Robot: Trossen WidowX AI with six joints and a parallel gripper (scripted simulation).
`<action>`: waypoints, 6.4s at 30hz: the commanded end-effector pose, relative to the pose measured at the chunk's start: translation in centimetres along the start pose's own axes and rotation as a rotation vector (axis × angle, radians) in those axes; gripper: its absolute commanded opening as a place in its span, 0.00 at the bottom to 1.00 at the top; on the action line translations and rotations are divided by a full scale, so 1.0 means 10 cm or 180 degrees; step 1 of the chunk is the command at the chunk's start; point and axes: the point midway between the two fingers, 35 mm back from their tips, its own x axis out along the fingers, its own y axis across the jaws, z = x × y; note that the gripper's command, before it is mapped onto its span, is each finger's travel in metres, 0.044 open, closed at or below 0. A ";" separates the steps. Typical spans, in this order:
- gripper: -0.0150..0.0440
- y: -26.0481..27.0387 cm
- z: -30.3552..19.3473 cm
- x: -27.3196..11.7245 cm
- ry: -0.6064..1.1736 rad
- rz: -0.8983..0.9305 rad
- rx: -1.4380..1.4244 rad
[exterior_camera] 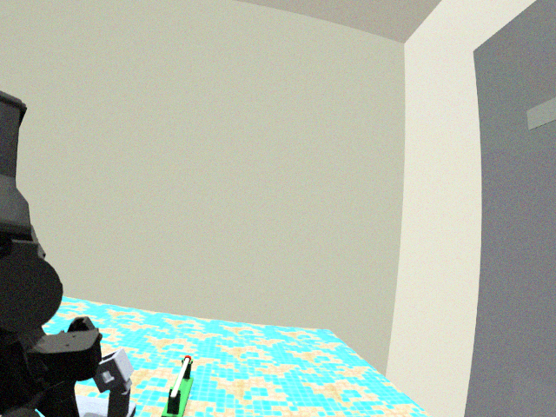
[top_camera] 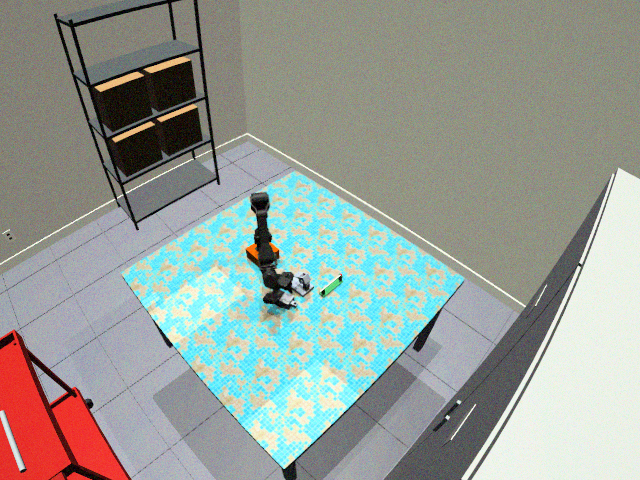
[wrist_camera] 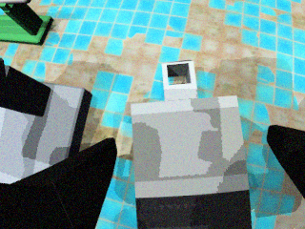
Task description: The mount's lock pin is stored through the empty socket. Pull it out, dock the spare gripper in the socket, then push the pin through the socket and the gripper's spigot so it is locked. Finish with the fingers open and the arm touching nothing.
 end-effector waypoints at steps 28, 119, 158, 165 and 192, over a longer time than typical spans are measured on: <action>0.68 0.04 -0.15 0.22 0.0013 0.0032 0.0013; 0.25 1.03 0.27 -1.06 0.1277 0.2156 0.3790; 0.25 1.17 0.44 -0.97 0.1984 0.2679 0.5168; 0.25 1.16 0.44 -0.87 0.1981 0.2680 0.5167; 0.25 1.13 0.43 -0.60 0.2005 0.2654 0.5164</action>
